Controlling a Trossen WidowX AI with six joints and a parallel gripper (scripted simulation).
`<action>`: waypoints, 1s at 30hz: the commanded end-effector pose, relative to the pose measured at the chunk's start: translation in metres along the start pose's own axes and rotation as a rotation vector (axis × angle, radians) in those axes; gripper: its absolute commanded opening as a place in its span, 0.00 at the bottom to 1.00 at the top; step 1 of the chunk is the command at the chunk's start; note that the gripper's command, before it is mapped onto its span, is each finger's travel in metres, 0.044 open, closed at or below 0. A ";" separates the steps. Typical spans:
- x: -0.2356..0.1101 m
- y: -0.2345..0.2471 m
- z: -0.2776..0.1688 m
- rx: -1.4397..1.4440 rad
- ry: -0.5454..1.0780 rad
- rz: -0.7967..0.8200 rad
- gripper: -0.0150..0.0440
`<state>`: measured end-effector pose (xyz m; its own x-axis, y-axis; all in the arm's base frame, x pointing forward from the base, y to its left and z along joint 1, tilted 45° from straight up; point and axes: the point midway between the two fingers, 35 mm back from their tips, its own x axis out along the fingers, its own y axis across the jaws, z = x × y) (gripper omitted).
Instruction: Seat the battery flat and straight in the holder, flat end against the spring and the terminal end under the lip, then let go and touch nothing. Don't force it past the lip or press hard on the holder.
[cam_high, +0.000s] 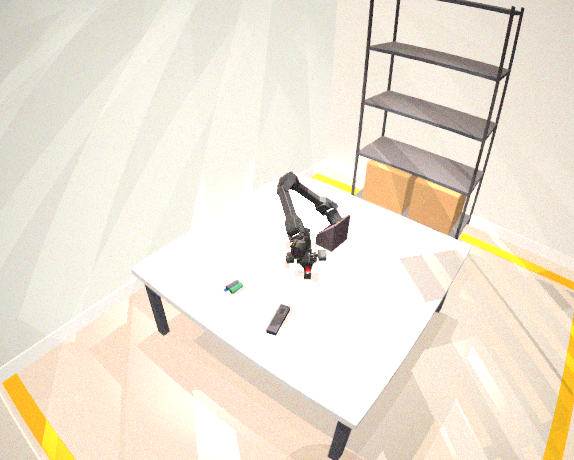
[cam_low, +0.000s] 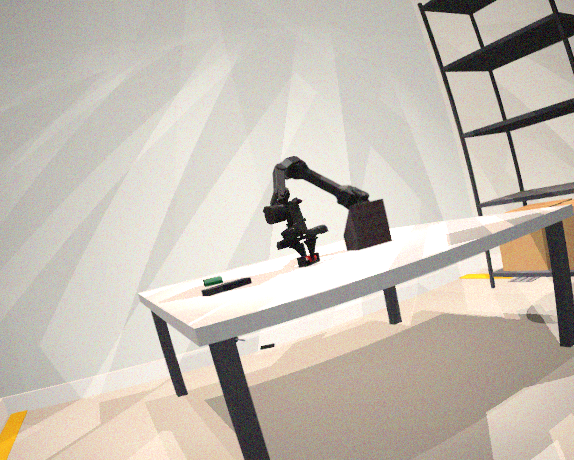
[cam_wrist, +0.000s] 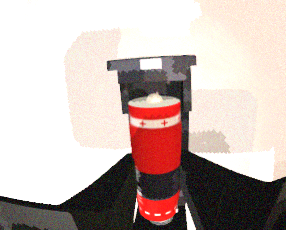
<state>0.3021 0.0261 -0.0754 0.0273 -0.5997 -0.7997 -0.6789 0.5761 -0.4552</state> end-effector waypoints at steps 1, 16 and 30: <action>0.002 -0.001 -0.002 -0.003 0.035 -0.003 0.39; 0.001 -0.002 0.006 -0.002 0.047 0.003 0.39; 0.001 -0.002 0.014 -0.002 0.052 0.007 0.39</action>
<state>0.3128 0.0321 -0.0799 -0.0117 -0.6194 -0.7850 -0.6812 0.5796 -0.4472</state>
